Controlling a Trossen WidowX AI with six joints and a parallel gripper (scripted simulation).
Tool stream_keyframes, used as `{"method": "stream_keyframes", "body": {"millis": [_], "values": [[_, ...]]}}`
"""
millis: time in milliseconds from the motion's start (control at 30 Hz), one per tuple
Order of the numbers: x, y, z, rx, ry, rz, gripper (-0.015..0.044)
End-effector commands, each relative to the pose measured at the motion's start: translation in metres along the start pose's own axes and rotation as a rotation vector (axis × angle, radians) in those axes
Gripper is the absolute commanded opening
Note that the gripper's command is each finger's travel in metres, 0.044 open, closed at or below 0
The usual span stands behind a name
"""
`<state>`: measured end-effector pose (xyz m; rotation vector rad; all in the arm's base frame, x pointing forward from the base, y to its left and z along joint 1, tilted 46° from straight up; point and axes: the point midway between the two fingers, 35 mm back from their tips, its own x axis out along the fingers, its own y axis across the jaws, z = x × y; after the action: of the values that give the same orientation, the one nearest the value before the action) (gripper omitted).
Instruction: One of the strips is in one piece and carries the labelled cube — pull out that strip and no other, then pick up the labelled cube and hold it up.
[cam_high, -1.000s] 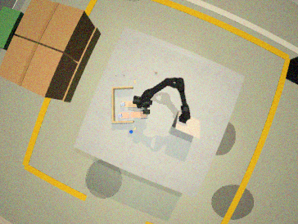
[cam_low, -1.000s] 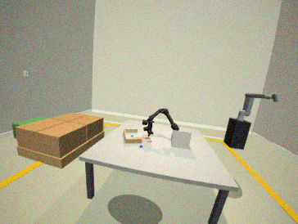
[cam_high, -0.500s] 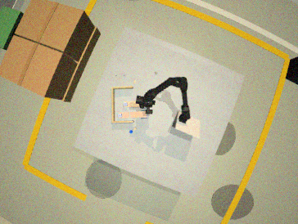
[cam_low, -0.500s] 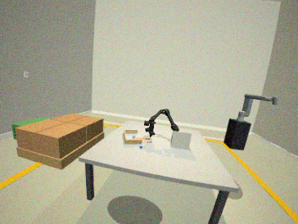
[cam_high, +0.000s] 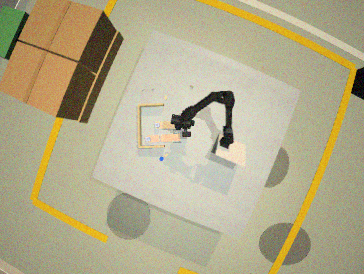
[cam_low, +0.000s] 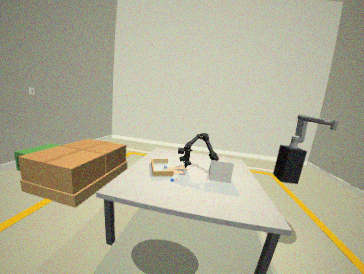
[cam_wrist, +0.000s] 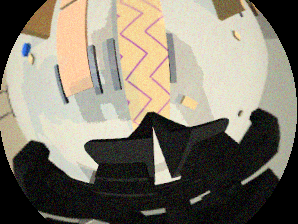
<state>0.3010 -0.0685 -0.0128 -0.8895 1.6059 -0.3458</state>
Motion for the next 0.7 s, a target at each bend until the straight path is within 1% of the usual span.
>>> {"method": "stream_keyframes", "body": {"millis": [0,667], "values": [[0.005,-0.001,-0.012,-0.002,0.021,-0.002,0.0000],[0.004,-0.002,-0.042,-0.003,0.022,-0.002,0.0000]]}}
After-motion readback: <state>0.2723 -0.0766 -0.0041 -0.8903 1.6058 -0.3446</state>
